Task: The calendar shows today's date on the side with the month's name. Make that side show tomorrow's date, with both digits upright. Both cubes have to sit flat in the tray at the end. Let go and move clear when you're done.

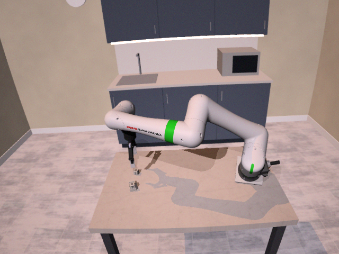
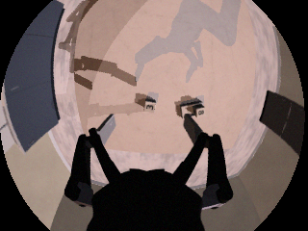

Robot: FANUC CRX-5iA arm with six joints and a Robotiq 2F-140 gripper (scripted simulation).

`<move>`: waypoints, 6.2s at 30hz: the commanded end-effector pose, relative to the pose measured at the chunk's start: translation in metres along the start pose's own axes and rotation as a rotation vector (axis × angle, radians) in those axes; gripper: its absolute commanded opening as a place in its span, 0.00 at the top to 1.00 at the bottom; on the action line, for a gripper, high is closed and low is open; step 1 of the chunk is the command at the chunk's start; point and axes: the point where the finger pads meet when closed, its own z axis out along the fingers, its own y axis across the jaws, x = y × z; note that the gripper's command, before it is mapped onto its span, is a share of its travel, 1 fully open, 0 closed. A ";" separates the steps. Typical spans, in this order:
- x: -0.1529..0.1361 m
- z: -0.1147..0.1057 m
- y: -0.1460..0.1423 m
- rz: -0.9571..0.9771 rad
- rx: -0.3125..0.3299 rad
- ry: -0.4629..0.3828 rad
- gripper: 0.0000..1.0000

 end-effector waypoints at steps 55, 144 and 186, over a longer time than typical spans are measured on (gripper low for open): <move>0.000 0.002 0.000 0.203 0.001 0.006 0.65; -0.001 0.050 0.000 0.203 0.001 0.006 0.65; -0.001 0.078 0.000 0.203 0.001 0.006 0.65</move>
